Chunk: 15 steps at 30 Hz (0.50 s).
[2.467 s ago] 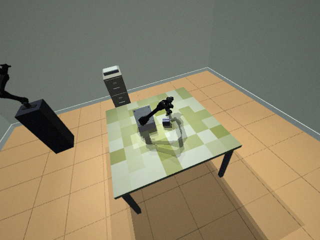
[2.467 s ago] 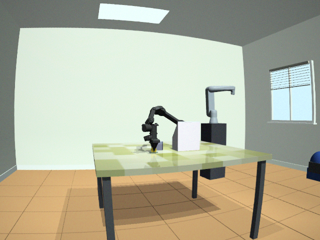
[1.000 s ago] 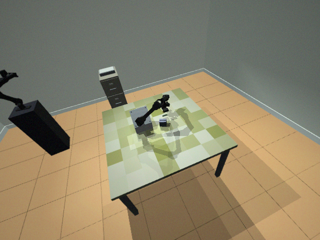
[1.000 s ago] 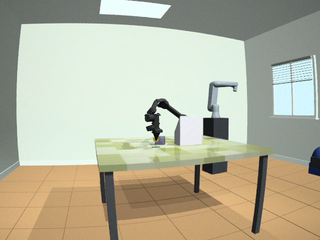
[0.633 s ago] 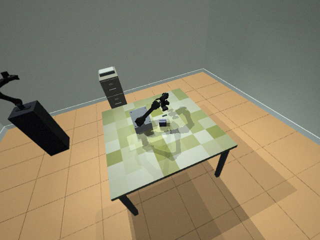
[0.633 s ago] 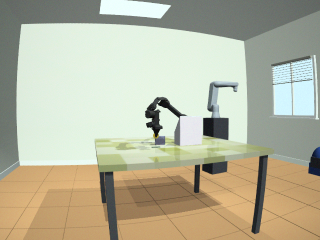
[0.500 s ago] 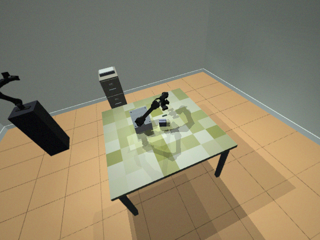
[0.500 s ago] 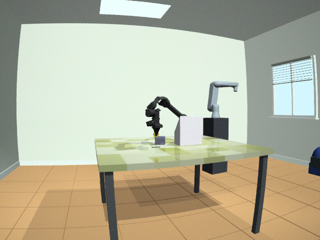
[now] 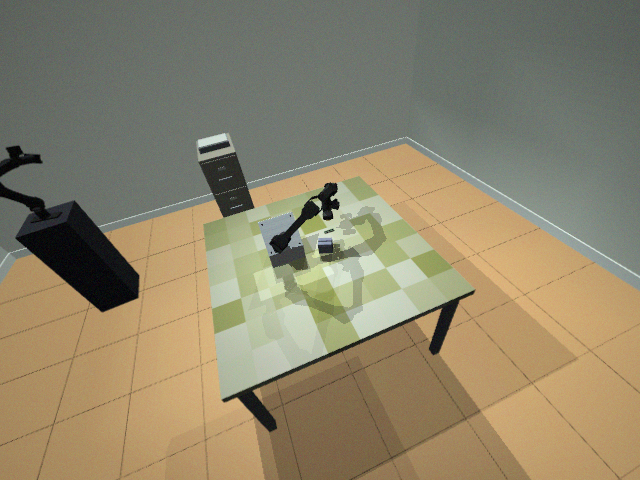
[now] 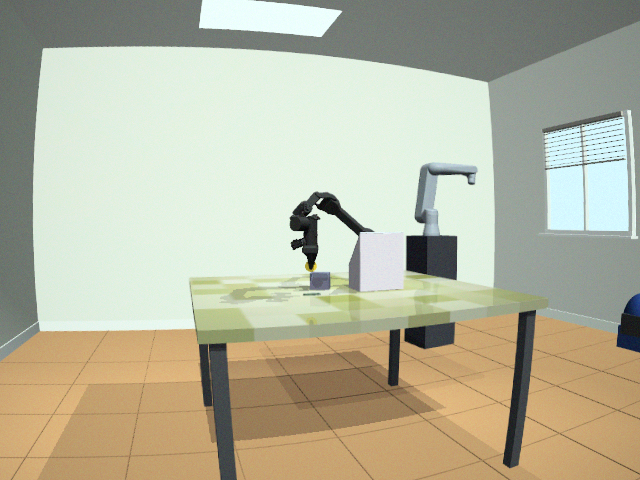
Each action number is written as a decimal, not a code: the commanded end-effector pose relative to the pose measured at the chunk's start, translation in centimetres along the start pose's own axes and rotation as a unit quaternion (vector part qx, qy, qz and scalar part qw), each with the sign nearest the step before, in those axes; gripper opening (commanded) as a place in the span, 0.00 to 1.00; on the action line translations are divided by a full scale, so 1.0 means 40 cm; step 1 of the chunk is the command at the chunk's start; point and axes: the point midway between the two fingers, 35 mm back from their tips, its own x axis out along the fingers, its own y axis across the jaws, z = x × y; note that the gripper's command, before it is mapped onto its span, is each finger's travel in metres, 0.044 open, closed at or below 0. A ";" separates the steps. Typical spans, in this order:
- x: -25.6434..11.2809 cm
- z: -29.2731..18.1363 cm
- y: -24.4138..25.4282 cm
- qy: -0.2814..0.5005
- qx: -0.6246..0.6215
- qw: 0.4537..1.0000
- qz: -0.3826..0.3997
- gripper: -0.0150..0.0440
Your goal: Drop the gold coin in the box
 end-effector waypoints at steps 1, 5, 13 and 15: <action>0.000 0.005 -0.006 0.002 0.058 0.998 -0.001 0.25; 0.000 0.006 -0.006 0.002 0.066 0.998 -0.001 0.25; -0.004 0.007 -0.036 0.002 0.066 0.998 -0.001 0.25; -0.006 0.008 -0.049 0.002 0.066 0.998 0.000 0.25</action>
